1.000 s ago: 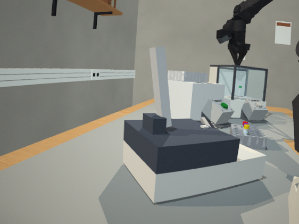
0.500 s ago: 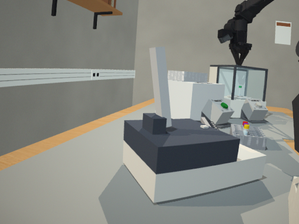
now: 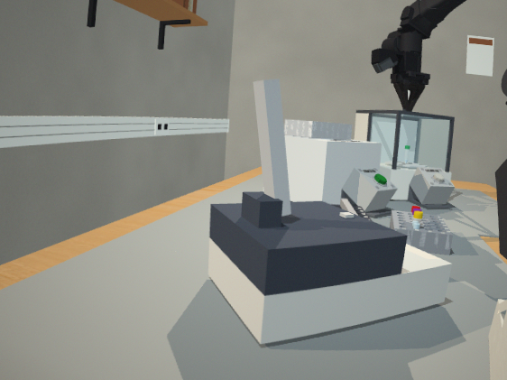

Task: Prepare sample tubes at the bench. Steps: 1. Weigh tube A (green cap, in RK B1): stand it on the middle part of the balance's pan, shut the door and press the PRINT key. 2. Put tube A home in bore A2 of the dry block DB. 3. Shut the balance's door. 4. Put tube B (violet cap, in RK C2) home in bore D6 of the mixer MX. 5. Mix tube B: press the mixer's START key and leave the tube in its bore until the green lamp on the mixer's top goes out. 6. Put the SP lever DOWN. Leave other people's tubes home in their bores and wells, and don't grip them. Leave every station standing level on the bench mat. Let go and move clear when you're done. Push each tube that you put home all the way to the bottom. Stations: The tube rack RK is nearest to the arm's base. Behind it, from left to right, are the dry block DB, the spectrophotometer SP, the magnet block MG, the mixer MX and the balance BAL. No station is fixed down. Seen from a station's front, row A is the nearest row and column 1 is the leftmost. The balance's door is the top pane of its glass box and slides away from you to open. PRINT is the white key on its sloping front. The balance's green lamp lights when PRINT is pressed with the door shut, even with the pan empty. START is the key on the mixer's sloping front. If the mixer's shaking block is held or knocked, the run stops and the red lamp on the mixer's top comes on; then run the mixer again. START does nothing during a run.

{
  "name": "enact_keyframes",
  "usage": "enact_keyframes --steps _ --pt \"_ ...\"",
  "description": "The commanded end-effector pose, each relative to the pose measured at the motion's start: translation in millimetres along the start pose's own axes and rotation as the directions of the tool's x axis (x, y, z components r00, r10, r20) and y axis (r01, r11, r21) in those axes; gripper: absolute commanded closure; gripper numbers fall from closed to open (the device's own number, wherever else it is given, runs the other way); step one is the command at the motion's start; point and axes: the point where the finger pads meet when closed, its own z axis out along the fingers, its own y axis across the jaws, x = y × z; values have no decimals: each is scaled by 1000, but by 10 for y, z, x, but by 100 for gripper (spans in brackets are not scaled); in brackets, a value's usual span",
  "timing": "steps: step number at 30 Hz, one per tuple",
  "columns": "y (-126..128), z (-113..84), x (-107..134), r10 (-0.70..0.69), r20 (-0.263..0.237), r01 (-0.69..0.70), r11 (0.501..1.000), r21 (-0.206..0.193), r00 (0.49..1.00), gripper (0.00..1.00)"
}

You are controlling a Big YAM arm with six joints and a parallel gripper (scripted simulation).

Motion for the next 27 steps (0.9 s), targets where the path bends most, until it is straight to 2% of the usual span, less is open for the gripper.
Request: enact_keyframes --steps 1,9,10,12,26,27 --pt "-12 -87 -11 12 5 -12 999 34 1000 94" --pt "50 -85 -11 12 4 -12 999 33 1000 94" --pt "69 -8 -26 6 0 -6 1000 14 1000 94" --pt "76 -84 -10 13 5 -13 999 35 1000 94" --pt "202 -79 -12 12 4 -12 999 32 1000 94" --pt "219 -7 -25 6 1 -6 1000 14 1000 94"
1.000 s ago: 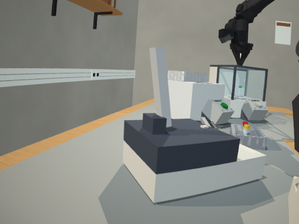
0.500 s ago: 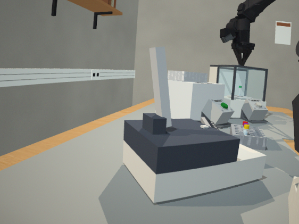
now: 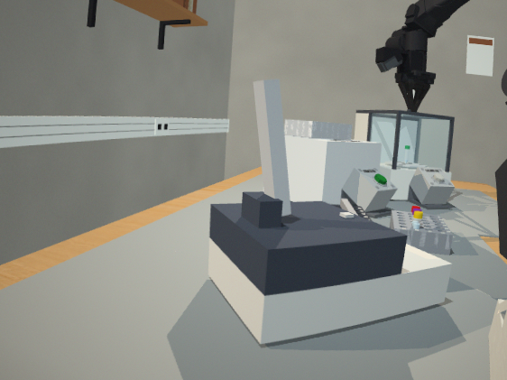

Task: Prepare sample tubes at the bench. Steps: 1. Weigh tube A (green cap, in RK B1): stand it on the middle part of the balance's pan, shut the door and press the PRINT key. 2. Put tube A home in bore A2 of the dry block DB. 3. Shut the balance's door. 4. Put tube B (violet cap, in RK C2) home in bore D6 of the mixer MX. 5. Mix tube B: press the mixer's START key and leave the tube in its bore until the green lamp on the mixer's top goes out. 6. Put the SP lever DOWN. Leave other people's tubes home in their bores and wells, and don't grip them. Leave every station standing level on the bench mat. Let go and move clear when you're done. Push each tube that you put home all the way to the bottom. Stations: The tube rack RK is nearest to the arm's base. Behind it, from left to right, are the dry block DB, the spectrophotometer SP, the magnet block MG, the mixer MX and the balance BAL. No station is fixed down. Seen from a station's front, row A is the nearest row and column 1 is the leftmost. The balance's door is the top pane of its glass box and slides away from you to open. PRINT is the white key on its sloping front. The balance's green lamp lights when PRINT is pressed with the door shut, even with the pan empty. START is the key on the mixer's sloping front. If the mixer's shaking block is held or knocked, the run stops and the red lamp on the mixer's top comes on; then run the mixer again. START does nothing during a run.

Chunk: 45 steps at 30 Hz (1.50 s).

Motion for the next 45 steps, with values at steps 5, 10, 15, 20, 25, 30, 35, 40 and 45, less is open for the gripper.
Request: enact_keyframes --steps 5,10,15,20,25,30,35,40,45 --pt "29 -78 -18 10 5 -10 1000 29 1000 94" --pt "69 -75 -13 12 4 -12 999 33 1000 94" --pt "111 -74 -13 12 4 -12 999 32 1000 94" --pt "150 -73 -19 12 5 -12 999 33 1000 94" --pt "206 -70 -14 11 5 -11 1000 29 1000 94" --pt "252 -69 -14 11 4 -12 999 31 1000 94" --pt "283 -42 -19 9 3 -9 1000 24 1000 94" --pt "338 -66 -17 10 5 -11 1000 28 1000 94" --pt "389 -64 -14 11 4 -11 1000 27 1000 94"
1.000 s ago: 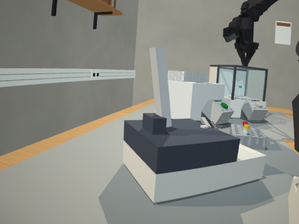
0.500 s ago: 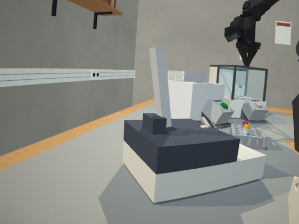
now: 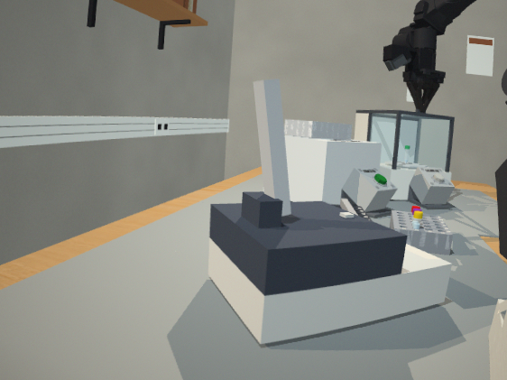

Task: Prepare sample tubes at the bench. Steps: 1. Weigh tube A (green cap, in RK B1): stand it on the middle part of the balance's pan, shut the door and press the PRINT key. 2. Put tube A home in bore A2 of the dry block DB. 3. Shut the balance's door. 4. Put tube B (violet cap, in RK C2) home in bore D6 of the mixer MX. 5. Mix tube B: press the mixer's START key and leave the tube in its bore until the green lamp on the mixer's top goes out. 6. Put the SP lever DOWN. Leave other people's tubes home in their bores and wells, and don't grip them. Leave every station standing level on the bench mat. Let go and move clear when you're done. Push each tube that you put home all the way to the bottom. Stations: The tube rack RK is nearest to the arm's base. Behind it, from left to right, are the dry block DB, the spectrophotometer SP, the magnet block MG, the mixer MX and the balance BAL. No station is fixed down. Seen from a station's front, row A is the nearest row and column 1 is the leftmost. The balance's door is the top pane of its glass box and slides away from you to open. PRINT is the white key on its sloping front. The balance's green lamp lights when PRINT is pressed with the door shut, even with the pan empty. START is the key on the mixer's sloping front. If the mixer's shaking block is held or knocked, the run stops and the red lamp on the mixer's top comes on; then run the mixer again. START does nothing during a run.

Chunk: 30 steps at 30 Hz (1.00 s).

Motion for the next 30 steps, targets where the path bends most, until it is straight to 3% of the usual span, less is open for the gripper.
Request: enact_keyframes --steps 1,5,6,9,30 --pt "0 -63 -14 10 4 -10 1000 26 1000 94" --pt "21 -62 -14 10 5 -10 1000 26 1000 94" --pt "34 -6 -22 5 0 -5 1000 9 1000 94" --pt "65 -62 -21 9 5 -9 1000 25 1000 94" --pt "158 -40 -13 4 2 -4 1000 6 1000 94"
